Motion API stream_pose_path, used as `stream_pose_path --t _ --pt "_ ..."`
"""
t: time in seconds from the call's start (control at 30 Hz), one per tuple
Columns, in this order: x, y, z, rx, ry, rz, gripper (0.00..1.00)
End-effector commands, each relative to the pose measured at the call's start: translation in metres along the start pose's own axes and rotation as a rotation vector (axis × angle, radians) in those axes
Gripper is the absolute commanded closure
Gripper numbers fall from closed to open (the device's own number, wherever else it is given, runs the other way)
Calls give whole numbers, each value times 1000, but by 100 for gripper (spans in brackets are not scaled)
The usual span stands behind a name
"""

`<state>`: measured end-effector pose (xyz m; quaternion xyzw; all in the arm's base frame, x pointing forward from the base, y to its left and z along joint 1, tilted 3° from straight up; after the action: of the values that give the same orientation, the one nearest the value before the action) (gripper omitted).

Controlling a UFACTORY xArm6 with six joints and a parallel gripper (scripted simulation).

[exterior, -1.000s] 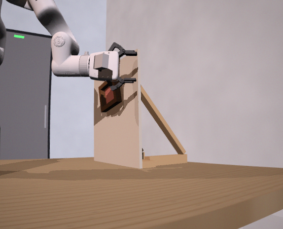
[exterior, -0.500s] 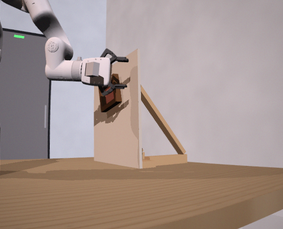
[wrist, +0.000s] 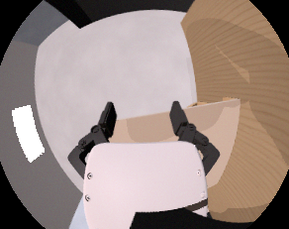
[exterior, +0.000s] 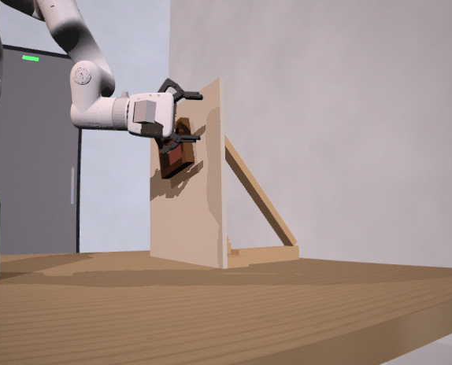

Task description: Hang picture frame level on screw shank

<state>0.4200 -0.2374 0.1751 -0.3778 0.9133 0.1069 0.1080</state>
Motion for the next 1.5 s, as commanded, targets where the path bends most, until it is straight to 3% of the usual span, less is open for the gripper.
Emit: stream_pose_path --t 0.0,0.17,0.7,0.93,1.47 --pt "-10 13 7 -9 -3 -11 0" --pt "-26 44 25 -35 -1 -30 0" --pt "-27 44 26 -36 -1 -31 0" --pt "-56 66 41 -57 50 -124 0" --pt "-65 74 46 -67 57 -157 0"
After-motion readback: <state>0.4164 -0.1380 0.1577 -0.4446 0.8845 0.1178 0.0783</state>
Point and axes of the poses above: the point where the finger pads meet when closed, its own y axis back along the fingers, its own z axis across the jaws, x = y × z, the point moved 1 cm from there along y, back along the fingers, and after that the axes turned 6 degrees about -y, right-handed, at the moved point
